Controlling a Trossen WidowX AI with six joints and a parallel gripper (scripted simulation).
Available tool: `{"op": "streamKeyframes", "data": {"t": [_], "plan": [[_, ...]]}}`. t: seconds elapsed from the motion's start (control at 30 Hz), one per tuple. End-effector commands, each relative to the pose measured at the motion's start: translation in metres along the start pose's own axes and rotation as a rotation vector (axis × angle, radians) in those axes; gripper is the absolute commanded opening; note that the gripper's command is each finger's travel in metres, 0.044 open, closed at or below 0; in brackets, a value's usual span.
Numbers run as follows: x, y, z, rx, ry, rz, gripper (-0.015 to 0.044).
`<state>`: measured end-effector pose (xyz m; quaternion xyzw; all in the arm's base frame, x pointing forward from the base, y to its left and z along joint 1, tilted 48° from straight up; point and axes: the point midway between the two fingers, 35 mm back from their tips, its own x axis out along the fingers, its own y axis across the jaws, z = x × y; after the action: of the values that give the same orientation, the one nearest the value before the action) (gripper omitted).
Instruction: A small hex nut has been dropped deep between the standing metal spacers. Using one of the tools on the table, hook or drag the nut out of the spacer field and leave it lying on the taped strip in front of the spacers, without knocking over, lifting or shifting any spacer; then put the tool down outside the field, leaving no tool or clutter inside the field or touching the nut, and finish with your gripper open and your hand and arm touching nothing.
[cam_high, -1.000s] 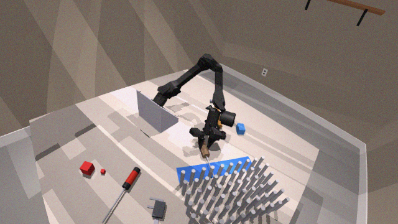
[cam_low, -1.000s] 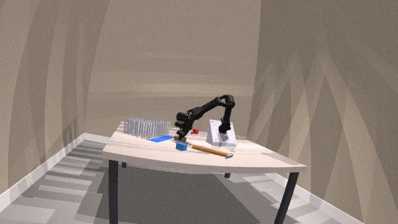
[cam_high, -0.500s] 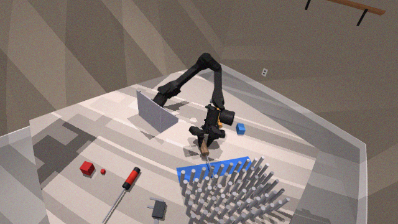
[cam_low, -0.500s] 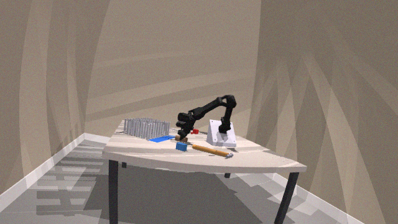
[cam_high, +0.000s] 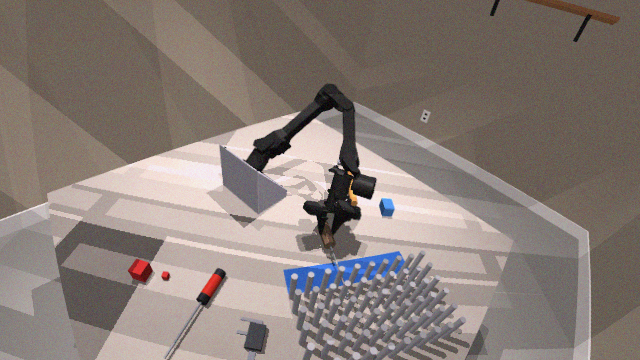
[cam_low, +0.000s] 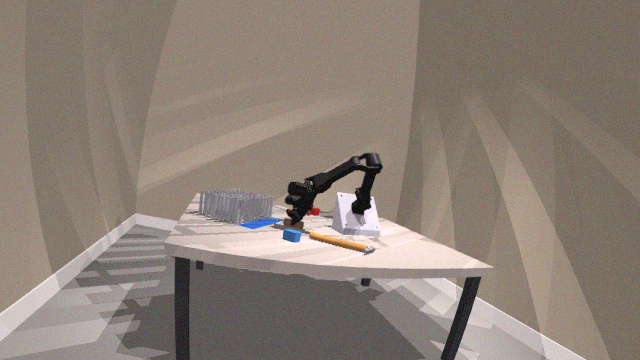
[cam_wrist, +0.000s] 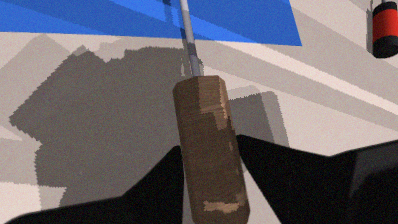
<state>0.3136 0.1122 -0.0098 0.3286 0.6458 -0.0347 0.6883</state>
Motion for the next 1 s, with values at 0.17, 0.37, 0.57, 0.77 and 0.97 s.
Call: {"op": "streamKeyframes", "data": {"t": [0.17,0.37,0.57,0.77,0.97], "plan": [[-0.002,-0.002,-0.006,0.006,-0.002,-0.008,0.0],[-0.003,-0.002,-0.01,0.007,-0.001,-0.008,0.0],[-0.005,-0.002,-0.013,0.007,-0.001,-0.008,0.0],[-0.006,-0.002,-0.017,0.007,-0.001,-0.008,0.0],[-0.008,-0.002,-0.021,0.007,-0.001,-0.008,0.0]]}}
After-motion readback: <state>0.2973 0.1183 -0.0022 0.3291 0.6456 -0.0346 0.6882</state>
